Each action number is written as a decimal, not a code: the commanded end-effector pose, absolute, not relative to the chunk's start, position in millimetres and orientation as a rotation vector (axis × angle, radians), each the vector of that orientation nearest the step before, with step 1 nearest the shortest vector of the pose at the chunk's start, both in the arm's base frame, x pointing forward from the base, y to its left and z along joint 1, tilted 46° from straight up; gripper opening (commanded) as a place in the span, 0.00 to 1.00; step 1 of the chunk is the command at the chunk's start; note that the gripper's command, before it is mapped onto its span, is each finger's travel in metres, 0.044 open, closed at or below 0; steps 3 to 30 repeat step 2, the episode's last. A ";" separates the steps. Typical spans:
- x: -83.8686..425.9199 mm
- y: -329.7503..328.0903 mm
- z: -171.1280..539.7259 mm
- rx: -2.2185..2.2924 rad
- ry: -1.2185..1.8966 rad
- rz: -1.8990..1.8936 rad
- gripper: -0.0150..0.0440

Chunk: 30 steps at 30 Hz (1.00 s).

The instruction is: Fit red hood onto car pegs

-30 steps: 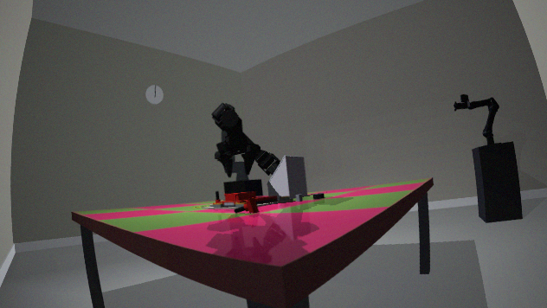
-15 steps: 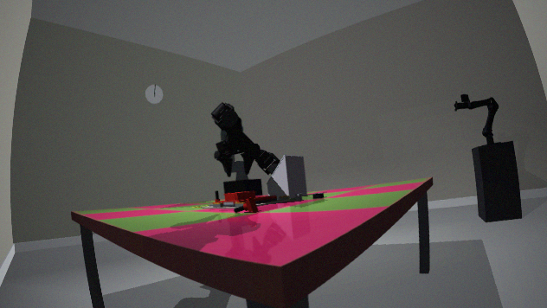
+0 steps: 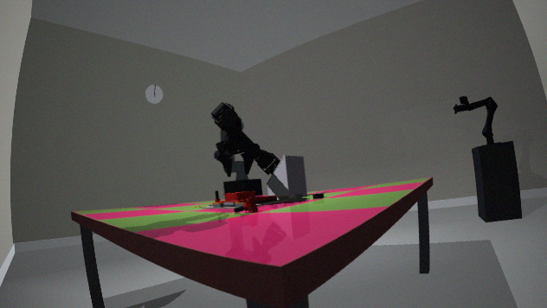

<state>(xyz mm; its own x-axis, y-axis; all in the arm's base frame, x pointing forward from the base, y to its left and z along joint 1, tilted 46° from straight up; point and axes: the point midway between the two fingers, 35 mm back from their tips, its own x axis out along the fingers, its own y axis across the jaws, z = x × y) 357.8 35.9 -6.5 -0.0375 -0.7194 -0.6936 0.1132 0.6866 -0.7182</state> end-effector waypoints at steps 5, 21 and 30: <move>357.0 36.6 -7.0 -0.528 1.470 -0.723 1.00; 357.0 36.6 -7.0 -0.528 1.470 -0.723 1.00; 357.0 36.6 -7.0 -0.528 1.470 -0.723 1.00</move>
